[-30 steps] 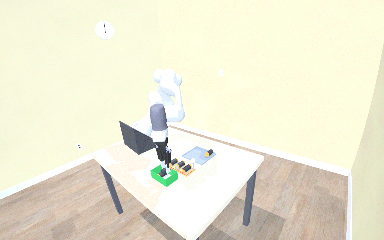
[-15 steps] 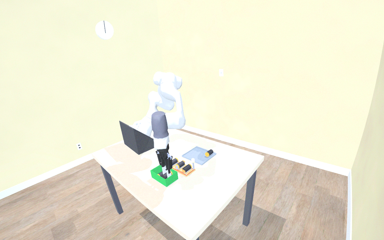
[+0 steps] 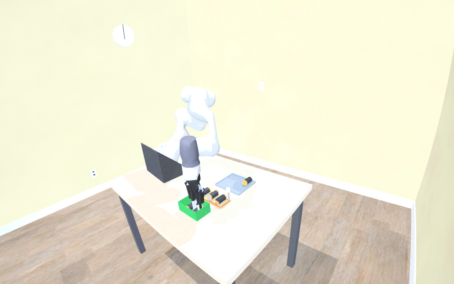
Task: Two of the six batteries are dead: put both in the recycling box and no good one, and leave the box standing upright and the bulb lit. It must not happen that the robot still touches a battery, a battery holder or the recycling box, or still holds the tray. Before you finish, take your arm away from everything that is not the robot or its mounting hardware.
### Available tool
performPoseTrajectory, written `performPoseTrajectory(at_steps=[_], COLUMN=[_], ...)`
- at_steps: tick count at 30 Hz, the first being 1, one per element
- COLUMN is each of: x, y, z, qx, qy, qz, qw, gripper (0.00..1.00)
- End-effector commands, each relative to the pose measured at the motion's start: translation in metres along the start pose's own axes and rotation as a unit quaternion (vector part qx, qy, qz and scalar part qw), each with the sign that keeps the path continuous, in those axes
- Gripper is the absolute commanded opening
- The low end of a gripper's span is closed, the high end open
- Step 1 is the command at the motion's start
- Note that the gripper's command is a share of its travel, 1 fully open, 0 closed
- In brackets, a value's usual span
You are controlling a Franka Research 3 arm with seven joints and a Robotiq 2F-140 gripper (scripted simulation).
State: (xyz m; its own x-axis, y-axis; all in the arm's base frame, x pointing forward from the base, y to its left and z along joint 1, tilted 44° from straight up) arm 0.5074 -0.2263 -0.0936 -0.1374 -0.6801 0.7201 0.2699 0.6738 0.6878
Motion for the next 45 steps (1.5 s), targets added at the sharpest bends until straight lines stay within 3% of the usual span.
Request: performPoseTrajectory(at_steps=[1,4,5,31,37,45], x=[0.000,0.000,0.000,0.002,0.017,0.054], y=[0.000,0.000,0.000,0.000,0.000,0.000], z=[-0.002,-0.002,-0.002,-0.002,-0.001,-0.001], qx=[0.002,0.002,0.002,0.002,0.002,0.002], qy=[-0.003,-0.003,-0.003,-0.003,-0.003,-0.003], qz=[0.001,0.001,0.001,0.001,0.001,0.001], qw=[1.000,1.000,1.000,1.000,1.000,1.000], gripper=[0.16,0.16,0.29,0.29,0.29,0.29])
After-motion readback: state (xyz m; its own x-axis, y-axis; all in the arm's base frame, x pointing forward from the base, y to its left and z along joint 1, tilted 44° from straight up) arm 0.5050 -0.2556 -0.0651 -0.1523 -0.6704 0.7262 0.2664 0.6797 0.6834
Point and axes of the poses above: the point where the finger pads meet when closed, its own x axis back along the fingers, its own z axis across the jaws, y = z × x, the point moved 9 cm from there along x, back along the fingers, and after that the axes turned 12 degrees about -x, right-handed, at the moved point
